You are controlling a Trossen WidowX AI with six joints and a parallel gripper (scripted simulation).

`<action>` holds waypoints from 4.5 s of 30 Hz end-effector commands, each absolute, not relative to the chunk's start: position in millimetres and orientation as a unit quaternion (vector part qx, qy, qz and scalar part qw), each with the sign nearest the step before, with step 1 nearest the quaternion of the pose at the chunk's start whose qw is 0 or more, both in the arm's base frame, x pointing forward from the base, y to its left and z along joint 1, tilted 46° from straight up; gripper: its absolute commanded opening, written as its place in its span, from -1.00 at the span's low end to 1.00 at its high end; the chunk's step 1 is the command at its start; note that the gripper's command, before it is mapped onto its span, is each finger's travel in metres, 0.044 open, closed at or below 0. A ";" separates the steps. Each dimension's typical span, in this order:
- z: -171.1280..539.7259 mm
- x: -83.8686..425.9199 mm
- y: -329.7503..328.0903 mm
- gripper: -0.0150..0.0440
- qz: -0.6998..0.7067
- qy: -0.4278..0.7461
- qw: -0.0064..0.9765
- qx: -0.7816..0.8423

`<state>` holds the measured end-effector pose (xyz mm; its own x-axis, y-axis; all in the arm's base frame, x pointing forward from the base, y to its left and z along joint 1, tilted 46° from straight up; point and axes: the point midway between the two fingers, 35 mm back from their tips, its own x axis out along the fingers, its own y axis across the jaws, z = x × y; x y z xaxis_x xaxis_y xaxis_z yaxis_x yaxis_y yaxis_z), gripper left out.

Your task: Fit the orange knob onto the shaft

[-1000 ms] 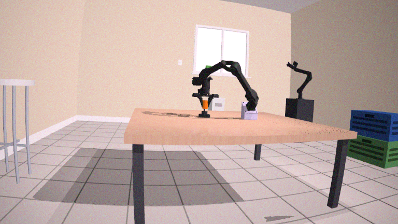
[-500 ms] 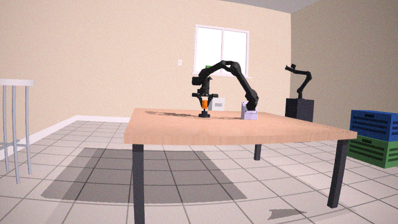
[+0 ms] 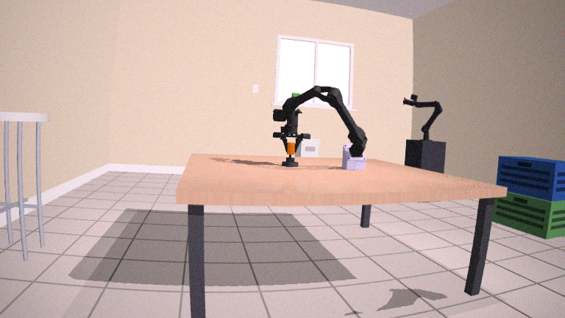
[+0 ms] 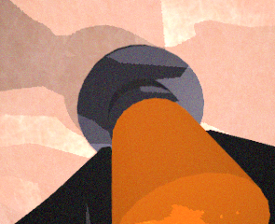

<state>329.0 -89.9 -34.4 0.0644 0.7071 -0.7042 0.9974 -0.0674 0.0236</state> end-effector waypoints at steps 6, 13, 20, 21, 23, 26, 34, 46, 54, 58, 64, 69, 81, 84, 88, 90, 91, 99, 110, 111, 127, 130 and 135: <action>-34.9 329.0 -89.1 -0.49 -0.273 0.627 0.267 0.679; -33.6 329.5 -90.4 -0.49 -0.273 0.627 0.267 0.679; -31.0 330.8 -92.3 -0.49 -0.290 0.620 0.249 0.686; -30.8 331.0 -92.4 -0.49 -0.300 0.615 0.238 0.690; -30.5 332.0 -92.9 -0.49 -0.325 0.602 0.209 0.699; -31.4 333.8 -93.7 -0.49 -0.337 0.595 0.195 0.703; -35.3 334.2 -89.6 -0.49 -0.337 0.595 0.195 0.703; -33.7 332.5 -91.3 -0.49 -0.337 0.595 0.195 0.703; -31.4 330.2 -92.5 -0.49 -0.362 0.580 0.164 0.711; -32.6 327.1 -91.3 -0.49 -0.397 0.557 0.120 0.720; -34.1 327.5 -91.0 -0.49 -0.397 0.557 0.120 0.720; -34.1 328.3 -91.5 -0.49 -0.397 0.557 0.120 0.720; -31.8 332.6 -93.7 -0.49 -0.397 0.557 0.120 0.720; -31.6 333.8 -93.3 -0.49 -0.397 0.557 0.120 0.720; -31.9 333.3 -92.3 -0.49 -0.397 0.557 0.120 0.720; -32.1 333.1 -92.0 -0.49 -0.397 0.557 0.120 0.720; -32.1 332.9 -92.0 -0.49 -0.397 0.557 0.120 0.720; -33.5 331.0 -91.5 -0.49 -0.397 0.557 0.120 0.720; -35.5 328.8 -89.7 -0.49 -0.397 0.557 0.120 0.720; -35.5 329.0 -89.4 -0.49 -0.397 0.557 0.120 0.720; -31.0 331.4 -91.9 -0.49 -0.397 0.557 0.120 0.720; -30.7 331.5 -92.1 -0.49 -0.412 0.546 0.101 0.723; -31.0 333.6 -93.3 -0.49 -0.453 0.512 0.044 0.728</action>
<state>330.3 -90.0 -32.4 0.0568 0.7090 -0.7029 0.8290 -0.4259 -0.3625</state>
